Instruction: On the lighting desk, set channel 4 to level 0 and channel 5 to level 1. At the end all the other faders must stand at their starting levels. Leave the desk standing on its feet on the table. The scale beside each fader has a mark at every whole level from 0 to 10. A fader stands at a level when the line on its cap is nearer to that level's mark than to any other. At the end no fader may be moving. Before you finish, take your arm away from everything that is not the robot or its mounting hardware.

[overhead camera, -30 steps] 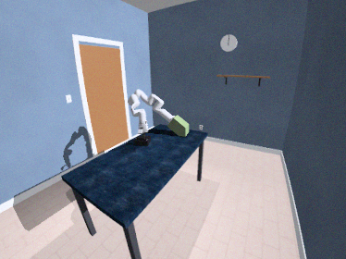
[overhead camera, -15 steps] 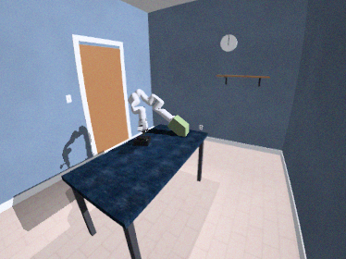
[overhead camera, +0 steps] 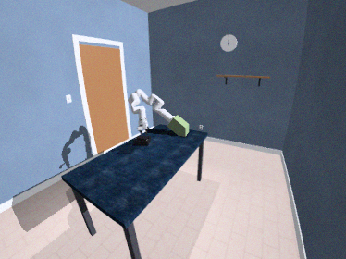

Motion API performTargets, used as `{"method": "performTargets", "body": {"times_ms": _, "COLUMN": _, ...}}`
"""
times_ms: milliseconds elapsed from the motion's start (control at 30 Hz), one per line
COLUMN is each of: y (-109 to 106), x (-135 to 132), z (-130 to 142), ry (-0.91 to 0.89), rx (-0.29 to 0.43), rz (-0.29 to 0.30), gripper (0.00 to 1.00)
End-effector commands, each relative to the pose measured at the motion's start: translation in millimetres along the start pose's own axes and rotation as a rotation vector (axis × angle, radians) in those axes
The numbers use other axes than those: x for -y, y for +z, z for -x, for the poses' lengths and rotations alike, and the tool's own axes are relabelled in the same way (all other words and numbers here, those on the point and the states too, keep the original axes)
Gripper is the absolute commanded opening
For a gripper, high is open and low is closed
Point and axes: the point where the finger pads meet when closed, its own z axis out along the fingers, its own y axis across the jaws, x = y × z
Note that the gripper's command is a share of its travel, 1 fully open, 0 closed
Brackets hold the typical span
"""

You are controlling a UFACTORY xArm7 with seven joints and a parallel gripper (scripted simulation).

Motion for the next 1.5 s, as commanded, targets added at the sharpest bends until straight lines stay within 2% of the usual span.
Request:
{"method": "performTargets", "body": {"times_ms": 0, "y": -5, "x": 0, "z": -1, "ry": 0.000, "rx": -0.005, "rz": 0.000, "gripper": 1.00}}
{"method": "performTargets", "body": {"times_ms": 167, "y": -21, "x": 0, "z": -1, "ry": 0.000, "rx": -0.005, "rz": 0.000, "gripper": 1.00}}
{"method": "performTargets", "body": {"times_ms": 467, "y": -63, "x": 0, "z": -1, "ry": 0.000, "rx": -0.005, "rz": 0.000, "gripper": 1.00}}
{"method": "performTargets", "body": {"times_ms": 700, "y": -77, "x": 0, "z": -1, "ry": 0.000, "rx": -0.005, "rz": 0.000, "gripper": 1.00}}
{"method": "performTargets", "body": {"times_ms": 1467, "y": -80, "x": 0, "z": -1, "ry": 0.000, "rx": -0.005, "rz": 0.000, "gripper": 1.00}}
